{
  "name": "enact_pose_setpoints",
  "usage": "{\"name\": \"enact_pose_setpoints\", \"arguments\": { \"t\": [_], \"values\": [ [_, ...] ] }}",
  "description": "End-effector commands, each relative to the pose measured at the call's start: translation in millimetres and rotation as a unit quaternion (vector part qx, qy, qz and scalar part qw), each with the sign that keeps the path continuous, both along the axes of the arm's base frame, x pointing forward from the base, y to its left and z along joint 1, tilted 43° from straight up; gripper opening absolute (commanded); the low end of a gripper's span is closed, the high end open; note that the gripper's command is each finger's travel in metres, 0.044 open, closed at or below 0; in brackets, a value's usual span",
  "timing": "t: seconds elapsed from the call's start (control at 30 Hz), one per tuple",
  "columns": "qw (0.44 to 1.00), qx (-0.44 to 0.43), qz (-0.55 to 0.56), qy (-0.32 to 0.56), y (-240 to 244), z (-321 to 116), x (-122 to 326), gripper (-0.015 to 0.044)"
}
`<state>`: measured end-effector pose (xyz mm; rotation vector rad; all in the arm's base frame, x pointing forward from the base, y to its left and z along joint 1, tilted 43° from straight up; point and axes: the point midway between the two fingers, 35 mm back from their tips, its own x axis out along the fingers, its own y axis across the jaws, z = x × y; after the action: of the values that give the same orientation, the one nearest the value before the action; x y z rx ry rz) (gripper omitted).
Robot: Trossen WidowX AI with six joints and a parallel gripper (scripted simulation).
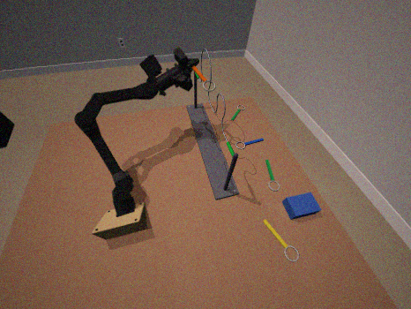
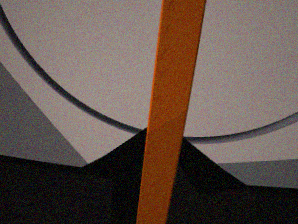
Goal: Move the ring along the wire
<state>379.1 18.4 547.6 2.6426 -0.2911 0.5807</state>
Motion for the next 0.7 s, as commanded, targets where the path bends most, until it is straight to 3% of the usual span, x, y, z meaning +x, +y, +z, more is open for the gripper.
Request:
{"name": "enact_pose_setpoints", "arguments": {
  "t": [0.0, 0.67],
  "values": [
    [1.0, 0.007, 0.0, 0.001, 4, -4, 2, -0.015],
    [0.993, -0.115, 0.019, -0.015, 42, -27, -1, -0.015]
  ]
}}
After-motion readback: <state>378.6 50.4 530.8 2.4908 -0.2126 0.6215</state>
